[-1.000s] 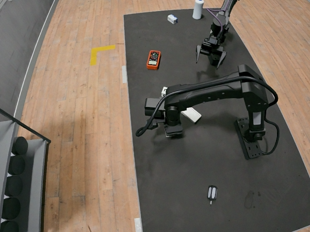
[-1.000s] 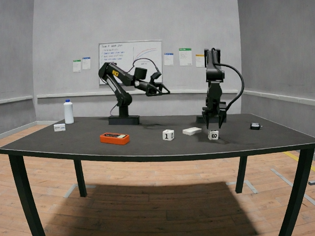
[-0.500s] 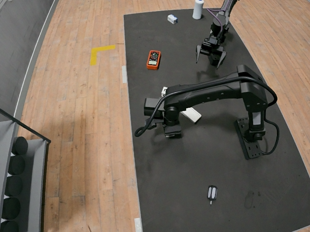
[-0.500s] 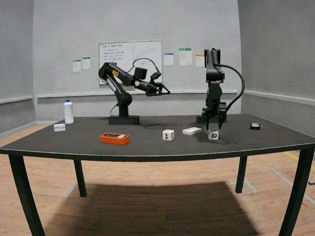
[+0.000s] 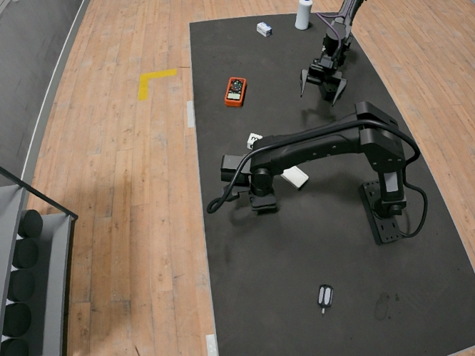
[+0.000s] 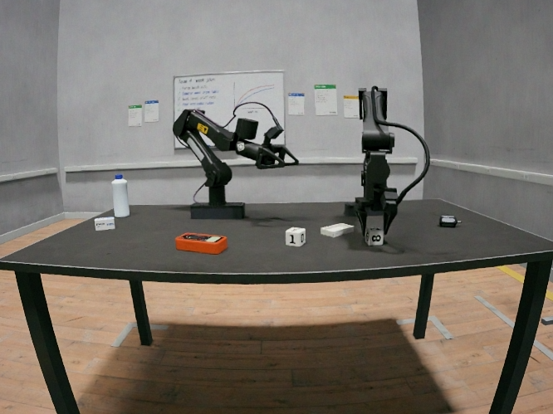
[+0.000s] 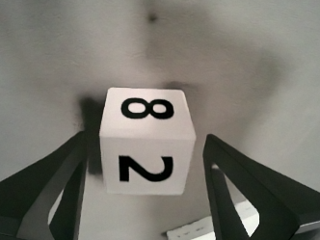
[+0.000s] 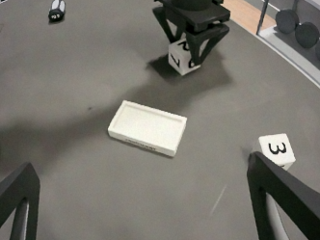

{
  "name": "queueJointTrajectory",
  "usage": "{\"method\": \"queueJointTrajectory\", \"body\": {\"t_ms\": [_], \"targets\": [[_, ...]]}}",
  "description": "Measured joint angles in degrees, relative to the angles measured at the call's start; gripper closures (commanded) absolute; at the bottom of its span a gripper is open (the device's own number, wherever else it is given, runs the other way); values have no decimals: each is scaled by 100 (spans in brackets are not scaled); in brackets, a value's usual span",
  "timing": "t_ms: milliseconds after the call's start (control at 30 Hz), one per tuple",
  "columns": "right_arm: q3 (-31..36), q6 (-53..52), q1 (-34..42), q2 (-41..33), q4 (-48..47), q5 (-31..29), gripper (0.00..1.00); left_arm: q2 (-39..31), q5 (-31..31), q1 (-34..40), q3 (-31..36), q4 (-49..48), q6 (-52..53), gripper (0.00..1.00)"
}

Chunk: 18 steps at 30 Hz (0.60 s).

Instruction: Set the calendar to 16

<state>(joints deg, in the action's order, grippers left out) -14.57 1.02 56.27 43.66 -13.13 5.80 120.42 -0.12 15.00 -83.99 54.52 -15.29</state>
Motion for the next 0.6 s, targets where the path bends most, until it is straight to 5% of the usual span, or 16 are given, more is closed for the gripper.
{"method": "queueJointTrajectory", "body": {"t_ms": [600], "targets": [[0, 0, 0, 0, 0, 0, 0, 63, 2, 0, 103, -234, -22, 58]]}}
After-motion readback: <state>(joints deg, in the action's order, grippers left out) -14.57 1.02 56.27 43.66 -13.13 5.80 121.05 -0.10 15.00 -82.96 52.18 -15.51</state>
